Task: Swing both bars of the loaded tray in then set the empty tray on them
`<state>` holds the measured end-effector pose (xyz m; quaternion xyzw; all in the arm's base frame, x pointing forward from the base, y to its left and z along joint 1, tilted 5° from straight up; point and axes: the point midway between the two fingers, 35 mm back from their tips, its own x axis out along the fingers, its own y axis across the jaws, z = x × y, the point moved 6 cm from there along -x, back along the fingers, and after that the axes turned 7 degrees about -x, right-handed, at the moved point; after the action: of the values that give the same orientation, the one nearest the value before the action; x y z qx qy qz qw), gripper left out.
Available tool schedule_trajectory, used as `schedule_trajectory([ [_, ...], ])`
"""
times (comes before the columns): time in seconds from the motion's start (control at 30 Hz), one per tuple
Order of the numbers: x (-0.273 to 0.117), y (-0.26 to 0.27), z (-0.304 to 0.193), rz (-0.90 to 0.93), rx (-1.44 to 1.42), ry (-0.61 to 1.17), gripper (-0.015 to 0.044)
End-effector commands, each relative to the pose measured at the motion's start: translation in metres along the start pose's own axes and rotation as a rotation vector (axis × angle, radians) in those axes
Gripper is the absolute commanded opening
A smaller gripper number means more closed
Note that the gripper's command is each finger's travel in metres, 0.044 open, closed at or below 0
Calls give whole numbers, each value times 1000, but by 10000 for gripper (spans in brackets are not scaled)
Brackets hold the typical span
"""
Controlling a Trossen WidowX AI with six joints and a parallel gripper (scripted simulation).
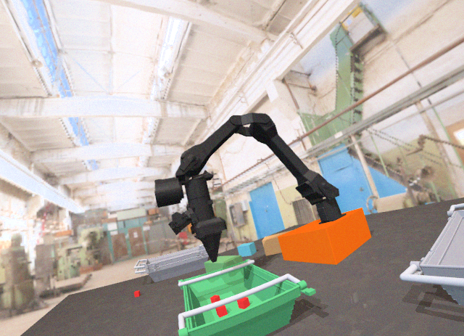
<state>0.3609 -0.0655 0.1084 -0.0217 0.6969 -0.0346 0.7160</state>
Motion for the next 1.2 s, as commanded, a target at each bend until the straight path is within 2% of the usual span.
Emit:
schedule_trajectory([
  [0.0,0,0,0,0,0,0,131],
  [0.17,-20,-1,5,0,0,0,262],
  [0.4,-105,-1,9,1,0,-1,440],
  [0.53,-148,1,0,1,0,0,440],
  [0.57,-111,3,8,3,-4,10,440],
  [0.87,-85,142,-9,22,-38,6,440],
  [1.17,-57,270,-90,33,-76,11,440],
])
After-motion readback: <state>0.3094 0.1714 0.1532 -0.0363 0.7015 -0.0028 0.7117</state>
